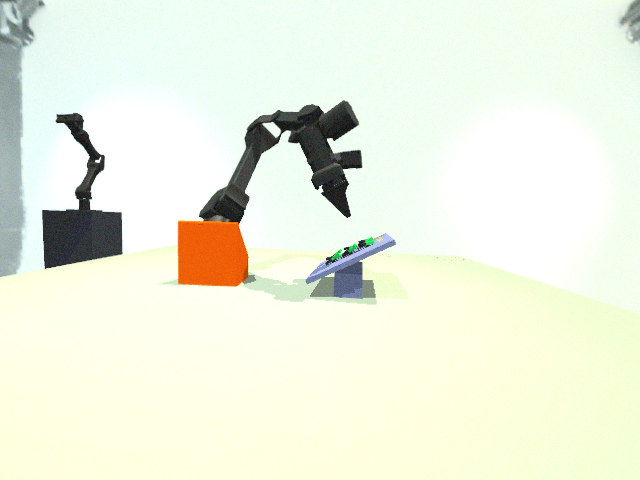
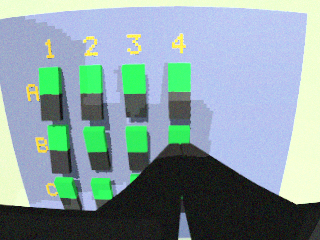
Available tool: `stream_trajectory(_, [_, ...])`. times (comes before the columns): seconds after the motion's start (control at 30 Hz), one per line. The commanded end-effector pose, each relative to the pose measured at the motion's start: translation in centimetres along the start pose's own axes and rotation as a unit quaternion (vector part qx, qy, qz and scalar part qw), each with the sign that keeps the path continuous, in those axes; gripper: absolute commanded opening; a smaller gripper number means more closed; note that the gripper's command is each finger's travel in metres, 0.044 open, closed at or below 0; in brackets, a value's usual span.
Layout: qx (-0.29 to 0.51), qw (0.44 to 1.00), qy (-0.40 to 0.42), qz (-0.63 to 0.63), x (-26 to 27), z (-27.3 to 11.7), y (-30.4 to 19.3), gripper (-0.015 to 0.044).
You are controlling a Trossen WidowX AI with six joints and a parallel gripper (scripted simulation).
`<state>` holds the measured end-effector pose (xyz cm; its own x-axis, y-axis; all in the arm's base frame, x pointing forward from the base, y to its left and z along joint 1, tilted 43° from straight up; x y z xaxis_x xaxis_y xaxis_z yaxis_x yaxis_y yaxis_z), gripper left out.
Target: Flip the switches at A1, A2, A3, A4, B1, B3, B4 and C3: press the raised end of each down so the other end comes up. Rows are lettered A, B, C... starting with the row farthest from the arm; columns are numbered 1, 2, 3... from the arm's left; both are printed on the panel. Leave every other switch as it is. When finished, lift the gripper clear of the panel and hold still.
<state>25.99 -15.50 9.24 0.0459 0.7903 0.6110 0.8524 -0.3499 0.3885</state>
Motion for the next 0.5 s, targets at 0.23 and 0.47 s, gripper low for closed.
stream_trajectory(0.23, [-0.012, 1.0, 0.001, -0.001, -0.5, 3.5, -0.3, 0.0])
stream_trajectory(0.47, [-0.012, 1.0, 0.001, -0.001, -0.4, 4.5, -0.4, 0.0])
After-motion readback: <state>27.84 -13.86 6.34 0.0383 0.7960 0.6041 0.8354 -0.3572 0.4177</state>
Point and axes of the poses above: the point midway between the two fingers, 35 mm back from their tips, its own z axis out along the fingers, its own x axis across the jaws, y = z × x, the point moved 6 cm from there along -z, back along the fingers, and after that the axes turned 9 degrees about -z, right-handed, at the moved point
